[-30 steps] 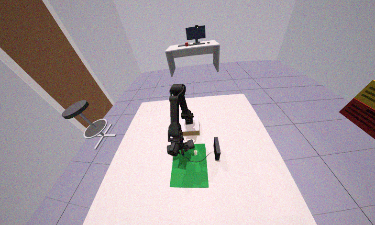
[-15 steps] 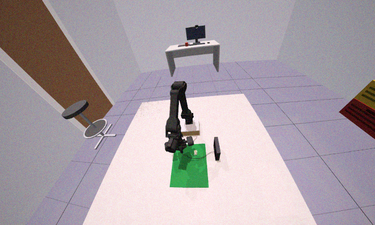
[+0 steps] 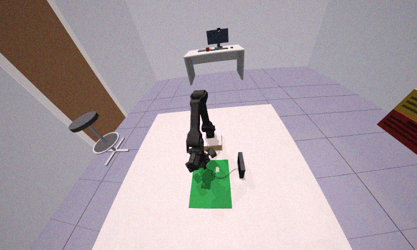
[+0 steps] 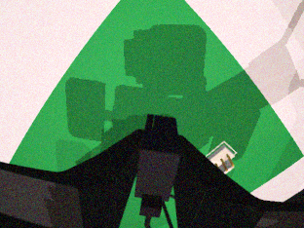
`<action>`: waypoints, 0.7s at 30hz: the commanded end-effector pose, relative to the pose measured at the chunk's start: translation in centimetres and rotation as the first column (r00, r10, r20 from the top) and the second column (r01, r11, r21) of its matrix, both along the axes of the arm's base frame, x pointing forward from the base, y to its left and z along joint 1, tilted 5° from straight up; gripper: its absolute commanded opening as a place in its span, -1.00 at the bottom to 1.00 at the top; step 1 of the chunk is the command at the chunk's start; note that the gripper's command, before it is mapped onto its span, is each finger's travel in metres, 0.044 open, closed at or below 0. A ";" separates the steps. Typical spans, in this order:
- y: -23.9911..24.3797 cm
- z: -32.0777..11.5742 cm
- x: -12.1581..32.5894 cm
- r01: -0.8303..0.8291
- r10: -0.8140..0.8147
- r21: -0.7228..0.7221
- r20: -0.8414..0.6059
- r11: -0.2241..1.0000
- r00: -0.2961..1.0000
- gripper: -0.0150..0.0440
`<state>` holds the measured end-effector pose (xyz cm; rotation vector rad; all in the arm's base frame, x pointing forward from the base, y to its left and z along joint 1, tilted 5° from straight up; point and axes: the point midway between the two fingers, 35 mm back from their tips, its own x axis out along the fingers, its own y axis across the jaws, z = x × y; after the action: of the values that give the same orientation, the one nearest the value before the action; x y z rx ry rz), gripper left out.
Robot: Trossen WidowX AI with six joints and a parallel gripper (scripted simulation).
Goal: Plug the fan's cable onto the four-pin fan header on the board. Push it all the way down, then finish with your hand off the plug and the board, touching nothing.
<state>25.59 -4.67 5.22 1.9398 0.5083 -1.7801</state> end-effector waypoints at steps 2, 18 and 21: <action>0.5 0.1 0.1 -0.155 0.155 -0.015 -0.006 0.988 0.988 -0.49; 2.4 0.0 0.4 -0.651 0.649 -0.054 -0.045 0.757 0.759 -0.49; 2.7 0.0 0.4 -0.726 0.724 -0.058 -0.054 0.685 0.688 -0.49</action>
<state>25.94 -2.23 5.18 1.4205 0.9930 -1.3198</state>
